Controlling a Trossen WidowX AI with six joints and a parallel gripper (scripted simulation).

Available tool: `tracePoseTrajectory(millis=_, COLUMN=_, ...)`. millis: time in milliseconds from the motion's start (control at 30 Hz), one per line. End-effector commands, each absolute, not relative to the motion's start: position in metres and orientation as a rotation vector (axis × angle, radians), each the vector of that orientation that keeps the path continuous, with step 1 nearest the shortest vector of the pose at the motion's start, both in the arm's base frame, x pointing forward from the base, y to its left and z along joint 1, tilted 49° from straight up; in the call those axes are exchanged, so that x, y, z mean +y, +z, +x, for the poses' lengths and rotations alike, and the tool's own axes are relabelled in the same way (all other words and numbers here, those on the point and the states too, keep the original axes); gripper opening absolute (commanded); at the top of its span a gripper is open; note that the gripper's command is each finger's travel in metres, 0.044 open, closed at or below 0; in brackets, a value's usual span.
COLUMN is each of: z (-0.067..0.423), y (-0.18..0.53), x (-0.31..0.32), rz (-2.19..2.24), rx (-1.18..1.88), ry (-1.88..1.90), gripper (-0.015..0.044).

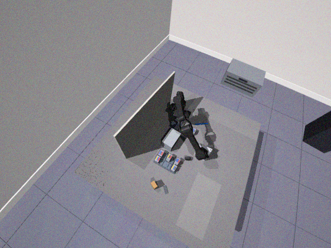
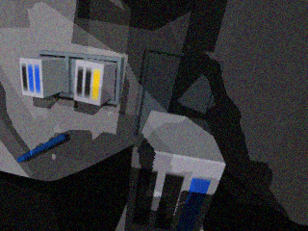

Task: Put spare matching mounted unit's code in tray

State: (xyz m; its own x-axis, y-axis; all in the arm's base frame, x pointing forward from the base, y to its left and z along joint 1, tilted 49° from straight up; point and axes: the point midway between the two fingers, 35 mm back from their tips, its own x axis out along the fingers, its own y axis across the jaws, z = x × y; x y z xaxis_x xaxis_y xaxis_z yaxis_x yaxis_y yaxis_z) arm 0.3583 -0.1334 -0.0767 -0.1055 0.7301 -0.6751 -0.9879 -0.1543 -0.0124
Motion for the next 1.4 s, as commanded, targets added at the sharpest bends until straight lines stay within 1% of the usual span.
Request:
tracePoseTrajectory(millis=0, z=0.360, y=-0.080, x=-0.134, rz=-0.657, rx=0.531, ry=1.631, gripper=0.0000)
tracePoseTrajectory(millis=1367, z=0.361, y=-0.106, x=-0.109, rz=-0.659, rx=0.532, ry=1.629, gripper=0.0000)
